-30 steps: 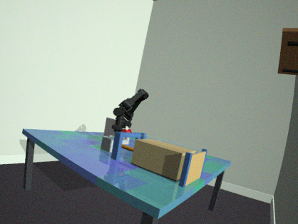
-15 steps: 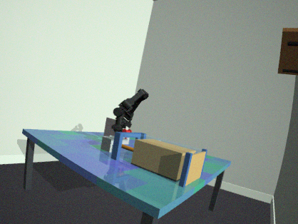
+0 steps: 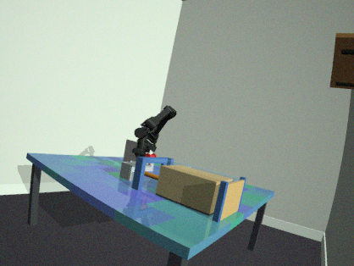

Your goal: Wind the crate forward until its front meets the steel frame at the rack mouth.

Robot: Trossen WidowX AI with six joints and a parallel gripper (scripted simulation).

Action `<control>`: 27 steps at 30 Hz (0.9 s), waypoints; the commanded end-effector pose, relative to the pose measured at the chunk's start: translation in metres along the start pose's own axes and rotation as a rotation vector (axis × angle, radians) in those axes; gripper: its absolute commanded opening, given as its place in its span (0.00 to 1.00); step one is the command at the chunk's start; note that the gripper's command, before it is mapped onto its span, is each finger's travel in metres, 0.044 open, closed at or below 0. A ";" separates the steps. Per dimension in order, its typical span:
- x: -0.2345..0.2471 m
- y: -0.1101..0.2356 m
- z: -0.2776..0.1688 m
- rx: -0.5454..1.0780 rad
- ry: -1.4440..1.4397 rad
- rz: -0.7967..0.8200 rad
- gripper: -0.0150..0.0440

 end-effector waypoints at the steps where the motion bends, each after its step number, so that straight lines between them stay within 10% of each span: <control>1: -0.001 -0.004 0.000 0.006 -0.002 0.005 0.25; 27: 0.002 -0.004 0.000 0.004 0.057 0.010 0.25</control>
Point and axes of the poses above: the point midway between the two fingers, 35 mm back from their tips, its own y axis back along the fingers, its own x axis across the jaws, z = x × y, the point moved 9 cm from there along y, back along the fingers, and after that the axes turned 3 degrees about y, right-handed, at the moved point
